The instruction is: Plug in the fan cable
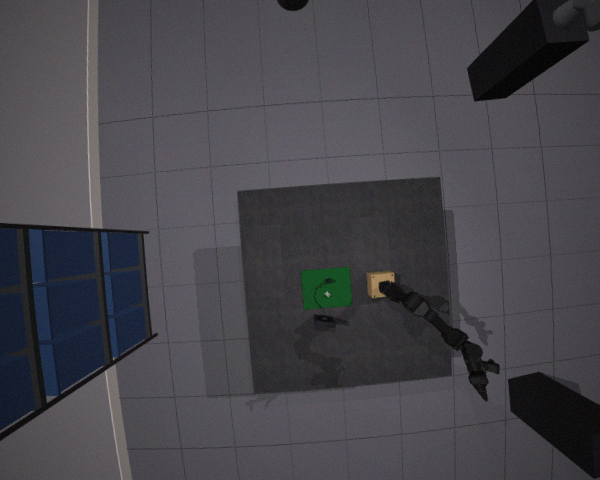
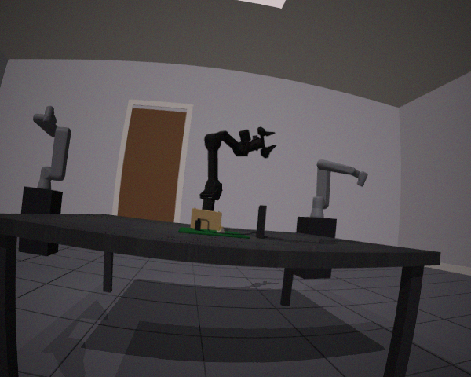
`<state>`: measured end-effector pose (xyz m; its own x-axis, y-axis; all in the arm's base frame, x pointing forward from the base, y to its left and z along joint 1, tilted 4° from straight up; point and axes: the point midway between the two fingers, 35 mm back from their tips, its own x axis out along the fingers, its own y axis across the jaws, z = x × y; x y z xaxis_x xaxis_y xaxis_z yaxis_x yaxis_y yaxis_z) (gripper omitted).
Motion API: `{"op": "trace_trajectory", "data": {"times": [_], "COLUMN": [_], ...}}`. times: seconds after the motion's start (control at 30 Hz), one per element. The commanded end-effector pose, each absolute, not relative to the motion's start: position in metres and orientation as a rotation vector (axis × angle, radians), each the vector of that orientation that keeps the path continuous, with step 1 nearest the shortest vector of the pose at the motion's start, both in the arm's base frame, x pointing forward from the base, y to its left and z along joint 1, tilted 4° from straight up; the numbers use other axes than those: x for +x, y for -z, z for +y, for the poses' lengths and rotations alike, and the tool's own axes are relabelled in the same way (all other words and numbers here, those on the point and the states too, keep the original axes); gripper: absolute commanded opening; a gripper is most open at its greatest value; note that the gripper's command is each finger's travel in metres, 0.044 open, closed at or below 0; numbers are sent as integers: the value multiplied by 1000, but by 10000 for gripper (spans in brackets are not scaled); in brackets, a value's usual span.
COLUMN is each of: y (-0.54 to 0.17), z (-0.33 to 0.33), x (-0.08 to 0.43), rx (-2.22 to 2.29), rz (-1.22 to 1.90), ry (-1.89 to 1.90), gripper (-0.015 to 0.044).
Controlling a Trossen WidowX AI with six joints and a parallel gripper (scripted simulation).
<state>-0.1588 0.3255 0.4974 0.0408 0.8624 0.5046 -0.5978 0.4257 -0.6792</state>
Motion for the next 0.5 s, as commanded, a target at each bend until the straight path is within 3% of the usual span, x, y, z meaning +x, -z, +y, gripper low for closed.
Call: {"op": "trace_trajectory", "data": {"times": [0.0, 0.13, 0.47], "y": [-497, -491, -444], "z": [325, 340, 413], "x": [-159, -146, -37], "rx": [-318, -369, -656], "rz": [-1025, -1014, -864], "ry": [-1147, -1128, -1042], "gripper": [426, 440, 440]}}
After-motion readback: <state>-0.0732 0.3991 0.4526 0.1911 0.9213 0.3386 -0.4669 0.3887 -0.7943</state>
